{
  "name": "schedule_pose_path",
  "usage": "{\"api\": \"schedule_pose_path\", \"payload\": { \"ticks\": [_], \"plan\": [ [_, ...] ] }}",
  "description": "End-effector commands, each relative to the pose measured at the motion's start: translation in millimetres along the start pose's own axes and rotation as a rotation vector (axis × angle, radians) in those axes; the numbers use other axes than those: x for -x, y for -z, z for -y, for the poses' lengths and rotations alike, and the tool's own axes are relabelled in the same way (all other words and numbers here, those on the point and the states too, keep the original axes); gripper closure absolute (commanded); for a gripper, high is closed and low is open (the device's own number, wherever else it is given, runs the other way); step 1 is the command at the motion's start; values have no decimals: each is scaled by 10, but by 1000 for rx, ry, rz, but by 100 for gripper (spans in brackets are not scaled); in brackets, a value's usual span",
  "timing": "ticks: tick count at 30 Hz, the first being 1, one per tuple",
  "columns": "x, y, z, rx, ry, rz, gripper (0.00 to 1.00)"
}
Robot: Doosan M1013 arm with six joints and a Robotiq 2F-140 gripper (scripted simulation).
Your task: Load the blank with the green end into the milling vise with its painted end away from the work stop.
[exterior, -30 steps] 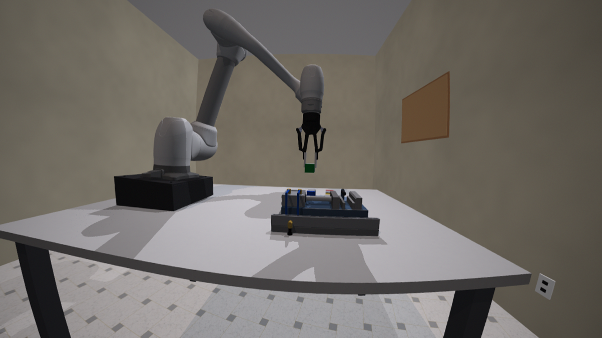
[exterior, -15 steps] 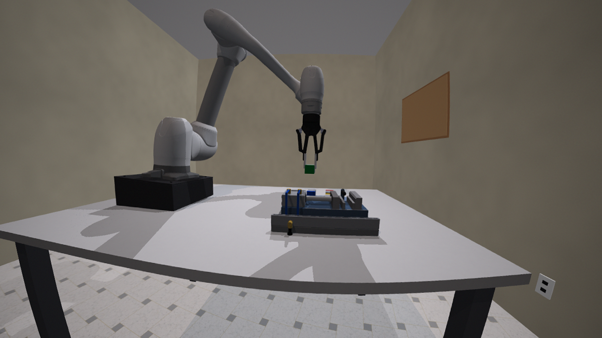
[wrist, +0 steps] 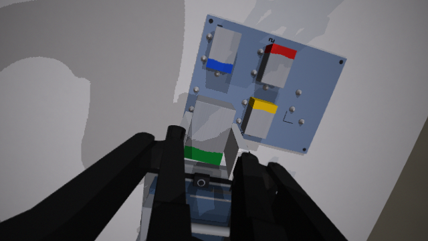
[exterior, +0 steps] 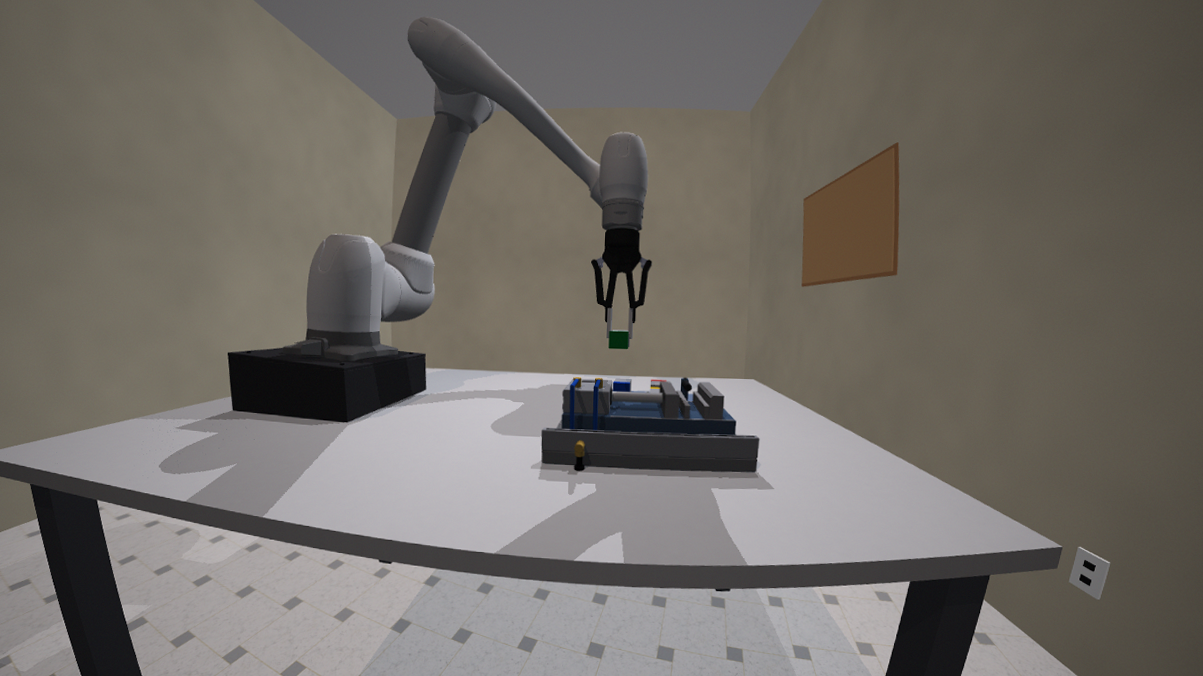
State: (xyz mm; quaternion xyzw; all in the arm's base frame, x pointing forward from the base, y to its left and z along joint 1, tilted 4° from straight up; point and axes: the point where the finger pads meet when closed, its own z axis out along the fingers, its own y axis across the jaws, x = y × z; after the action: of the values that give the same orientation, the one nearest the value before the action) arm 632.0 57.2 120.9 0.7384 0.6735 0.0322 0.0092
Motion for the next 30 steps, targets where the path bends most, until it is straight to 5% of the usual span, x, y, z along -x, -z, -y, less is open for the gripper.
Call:
{"api": "schedule_pose_path", "payload": {
  "ticks": [1, 30],
  "plan": [
    [0, -3, 0, 0, 0, 0, 100],
    [0, -30, 0, 0, 45, 0, 100]
  ]
}}
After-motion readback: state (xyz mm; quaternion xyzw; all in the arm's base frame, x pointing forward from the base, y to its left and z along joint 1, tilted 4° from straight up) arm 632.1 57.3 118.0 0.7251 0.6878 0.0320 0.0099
